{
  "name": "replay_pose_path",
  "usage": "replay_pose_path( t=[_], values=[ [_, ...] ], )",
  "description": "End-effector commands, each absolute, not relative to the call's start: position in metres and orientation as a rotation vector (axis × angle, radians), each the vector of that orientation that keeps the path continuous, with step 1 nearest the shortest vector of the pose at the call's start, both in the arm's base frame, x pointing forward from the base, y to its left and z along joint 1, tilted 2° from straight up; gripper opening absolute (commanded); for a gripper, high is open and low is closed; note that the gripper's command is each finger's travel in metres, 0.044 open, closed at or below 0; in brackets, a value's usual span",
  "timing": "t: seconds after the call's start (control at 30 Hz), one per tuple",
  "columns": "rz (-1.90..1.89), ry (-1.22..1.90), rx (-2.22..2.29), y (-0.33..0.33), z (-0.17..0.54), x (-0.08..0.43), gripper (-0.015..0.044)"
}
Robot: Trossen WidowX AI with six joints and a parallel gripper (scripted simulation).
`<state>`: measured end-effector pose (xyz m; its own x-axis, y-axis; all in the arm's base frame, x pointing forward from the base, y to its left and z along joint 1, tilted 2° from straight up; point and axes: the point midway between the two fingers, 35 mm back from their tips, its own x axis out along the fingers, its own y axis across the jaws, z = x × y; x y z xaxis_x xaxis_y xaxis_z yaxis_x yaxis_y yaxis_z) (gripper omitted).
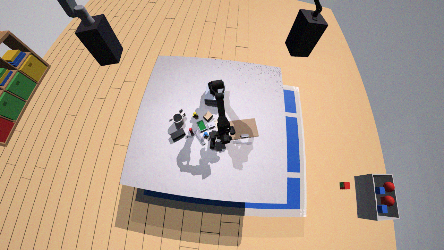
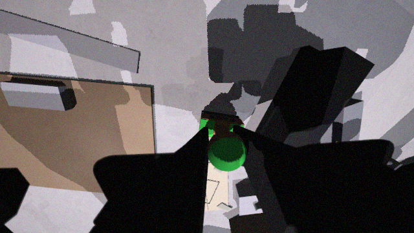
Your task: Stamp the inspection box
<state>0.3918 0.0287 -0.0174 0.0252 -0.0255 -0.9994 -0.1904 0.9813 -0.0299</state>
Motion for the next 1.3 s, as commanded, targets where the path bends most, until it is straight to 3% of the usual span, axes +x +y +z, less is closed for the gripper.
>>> replay_pose_path(
  t=[0.0, 1.27],
  values=[
    [0.129, 1.538, -0.171, 0.029, -0.014, 0.393, 0.0000],
    [0.133, 1.538, -0.167, 0.029, 0.005, 0.394, 0.0000]
  ],
)
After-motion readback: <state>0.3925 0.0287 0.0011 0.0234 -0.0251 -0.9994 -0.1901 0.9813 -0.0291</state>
